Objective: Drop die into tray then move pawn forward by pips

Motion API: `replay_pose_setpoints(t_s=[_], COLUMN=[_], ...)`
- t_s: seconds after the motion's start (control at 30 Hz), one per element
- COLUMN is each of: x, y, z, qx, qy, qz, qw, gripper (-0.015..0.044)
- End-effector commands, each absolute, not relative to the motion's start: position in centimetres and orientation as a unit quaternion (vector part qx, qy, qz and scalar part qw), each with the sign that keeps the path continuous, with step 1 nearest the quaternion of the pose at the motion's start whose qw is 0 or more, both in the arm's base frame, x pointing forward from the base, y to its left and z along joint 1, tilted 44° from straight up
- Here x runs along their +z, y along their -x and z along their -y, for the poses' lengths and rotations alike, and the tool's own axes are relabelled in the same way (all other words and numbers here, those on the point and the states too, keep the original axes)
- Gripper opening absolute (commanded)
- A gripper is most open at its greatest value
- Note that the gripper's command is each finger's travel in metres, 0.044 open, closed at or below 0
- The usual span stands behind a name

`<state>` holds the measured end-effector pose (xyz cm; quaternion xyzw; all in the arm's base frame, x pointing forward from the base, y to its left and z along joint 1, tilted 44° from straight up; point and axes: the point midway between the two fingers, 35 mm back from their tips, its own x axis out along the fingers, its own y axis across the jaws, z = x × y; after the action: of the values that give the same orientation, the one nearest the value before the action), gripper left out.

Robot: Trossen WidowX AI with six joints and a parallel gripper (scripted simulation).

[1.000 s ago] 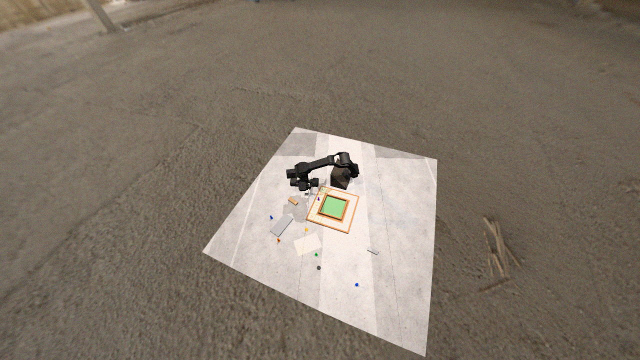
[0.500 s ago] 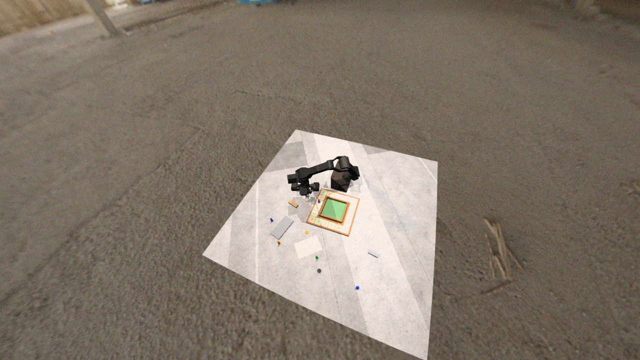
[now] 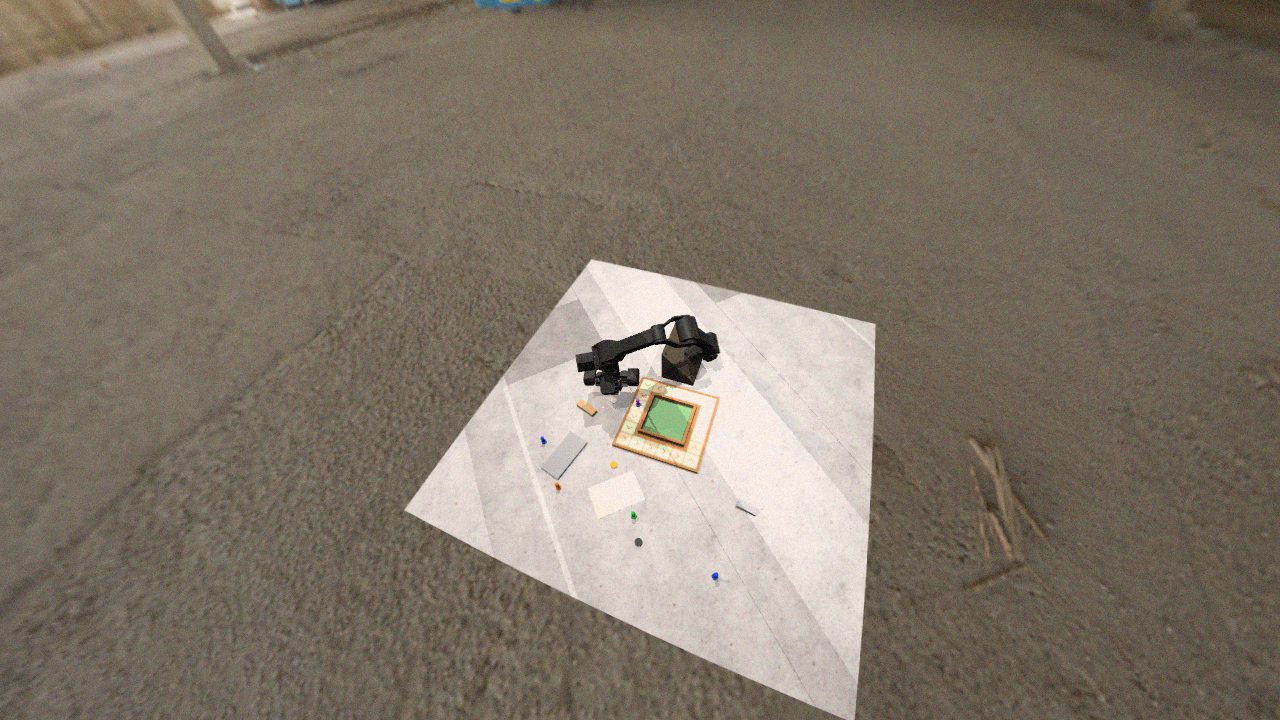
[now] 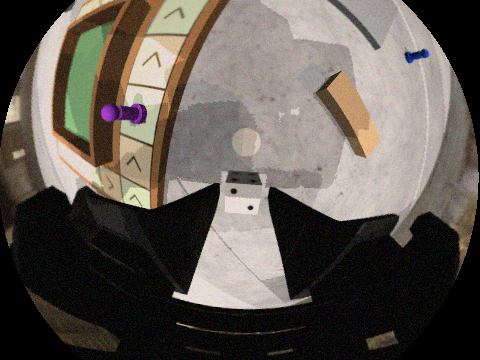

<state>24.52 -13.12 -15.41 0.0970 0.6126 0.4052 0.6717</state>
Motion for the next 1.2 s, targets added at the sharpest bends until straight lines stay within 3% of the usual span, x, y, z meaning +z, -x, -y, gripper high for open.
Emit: replay_pose_setpoints(t_s=[0.0,0.2,0.3,1.17], x=[-15.5,-15.5,-15.3,-6.7], y=[-24.5,-24.5,-24.6,-25.0], z=[12.9,12.9,13.1,21.6], qx=[0.405,0.405,0.398,0.403], qy=[-0.100,-0.100,-0.104,-0.099], qz=[-0.612,-0.612,-0.613,-0.614], qw=[0.672,0.672,0.674,0.671], gripper=[0.0118,0.0078,0.0000,0.0000])
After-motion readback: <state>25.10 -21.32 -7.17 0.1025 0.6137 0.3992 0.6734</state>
